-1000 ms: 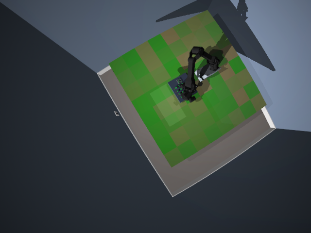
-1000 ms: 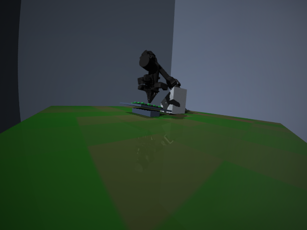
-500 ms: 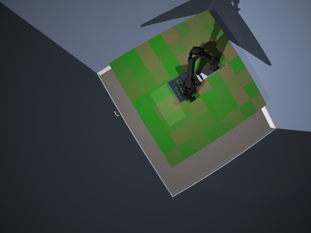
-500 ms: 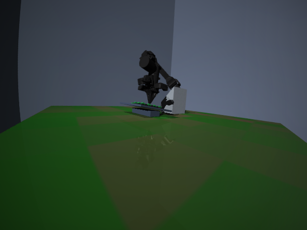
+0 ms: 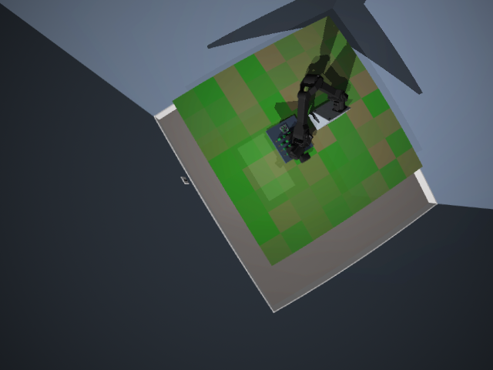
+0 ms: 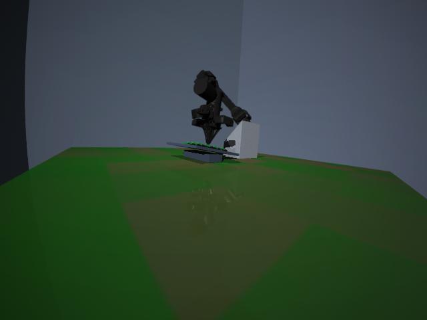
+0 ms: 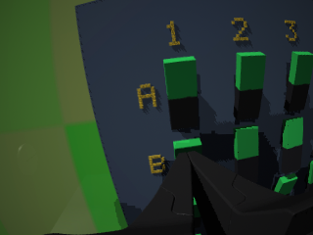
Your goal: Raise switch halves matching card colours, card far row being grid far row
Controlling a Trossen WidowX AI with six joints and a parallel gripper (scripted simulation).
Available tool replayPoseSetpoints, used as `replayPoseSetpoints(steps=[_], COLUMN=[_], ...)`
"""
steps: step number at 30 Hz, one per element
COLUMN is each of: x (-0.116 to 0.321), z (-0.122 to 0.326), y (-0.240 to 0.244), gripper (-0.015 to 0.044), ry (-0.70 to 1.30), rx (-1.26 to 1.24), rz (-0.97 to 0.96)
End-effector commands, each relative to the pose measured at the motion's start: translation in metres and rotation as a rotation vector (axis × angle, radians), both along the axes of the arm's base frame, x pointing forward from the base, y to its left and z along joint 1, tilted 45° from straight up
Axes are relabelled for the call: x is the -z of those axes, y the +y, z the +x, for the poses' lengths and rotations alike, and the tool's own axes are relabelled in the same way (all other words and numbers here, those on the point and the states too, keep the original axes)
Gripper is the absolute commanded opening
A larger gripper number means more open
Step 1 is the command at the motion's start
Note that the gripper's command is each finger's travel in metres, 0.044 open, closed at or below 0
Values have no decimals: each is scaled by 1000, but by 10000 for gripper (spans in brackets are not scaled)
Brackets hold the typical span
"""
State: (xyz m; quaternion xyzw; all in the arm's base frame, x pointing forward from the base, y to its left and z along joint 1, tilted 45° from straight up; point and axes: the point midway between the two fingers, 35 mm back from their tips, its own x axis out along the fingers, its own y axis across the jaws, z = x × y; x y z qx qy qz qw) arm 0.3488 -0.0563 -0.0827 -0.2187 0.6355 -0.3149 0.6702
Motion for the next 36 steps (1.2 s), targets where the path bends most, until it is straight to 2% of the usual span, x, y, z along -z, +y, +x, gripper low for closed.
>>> replayPoseSetpoints(steps=[1, 36], x=[0, 3], z=[0, 0], y=[-1, -5], gripper=[0, 0], ry=[2, 2], rx=[-4, -4], rz=[-6, -6])
